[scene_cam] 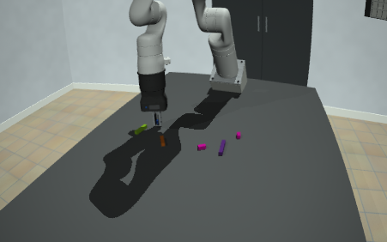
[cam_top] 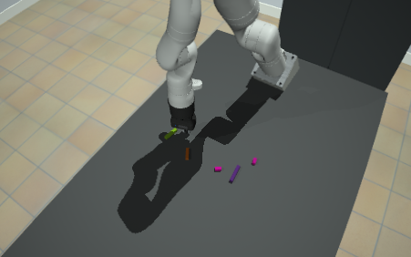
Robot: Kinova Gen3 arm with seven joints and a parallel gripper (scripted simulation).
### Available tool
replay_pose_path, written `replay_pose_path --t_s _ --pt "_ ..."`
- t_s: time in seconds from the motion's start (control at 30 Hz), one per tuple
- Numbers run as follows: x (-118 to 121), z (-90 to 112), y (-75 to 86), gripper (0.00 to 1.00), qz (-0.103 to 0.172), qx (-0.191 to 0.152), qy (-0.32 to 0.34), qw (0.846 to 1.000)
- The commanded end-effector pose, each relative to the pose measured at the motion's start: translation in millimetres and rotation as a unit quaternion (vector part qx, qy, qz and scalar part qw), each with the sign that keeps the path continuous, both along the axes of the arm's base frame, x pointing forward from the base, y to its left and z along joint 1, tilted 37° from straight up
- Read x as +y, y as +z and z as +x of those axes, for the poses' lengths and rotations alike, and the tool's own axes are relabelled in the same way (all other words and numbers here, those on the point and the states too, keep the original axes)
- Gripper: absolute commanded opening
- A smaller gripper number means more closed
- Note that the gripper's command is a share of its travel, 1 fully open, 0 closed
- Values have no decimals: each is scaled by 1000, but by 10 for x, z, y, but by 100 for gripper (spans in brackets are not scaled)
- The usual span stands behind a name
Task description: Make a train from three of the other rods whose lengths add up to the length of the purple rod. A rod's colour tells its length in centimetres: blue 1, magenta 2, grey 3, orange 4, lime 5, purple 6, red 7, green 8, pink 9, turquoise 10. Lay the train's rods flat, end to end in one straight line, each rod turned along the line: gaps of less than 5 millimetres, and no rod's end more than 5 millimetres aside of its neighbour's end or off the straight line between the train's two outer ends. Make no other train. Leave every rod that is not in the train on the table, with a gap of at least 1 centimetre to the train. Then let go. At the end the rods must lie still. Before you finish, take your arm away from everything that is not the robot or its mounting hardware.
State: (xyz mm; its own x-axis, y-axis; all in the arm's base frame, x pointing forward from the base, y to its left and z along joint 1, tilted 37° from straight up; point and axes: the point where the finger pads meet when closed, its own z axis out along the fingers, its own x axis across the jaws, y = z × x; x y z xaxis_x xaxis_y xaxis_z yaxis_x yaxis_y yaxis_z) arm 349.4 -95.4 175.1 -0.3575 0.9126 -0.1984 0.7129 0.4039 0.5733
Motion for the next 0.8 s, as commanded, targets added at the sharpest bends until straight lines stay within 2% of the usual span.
replay_pose_path --t_s 0.0,0.77 --pt "0 5 -29 24 0 2 0 1000" --pt "4 46 -85 24 0 2 0 1000"
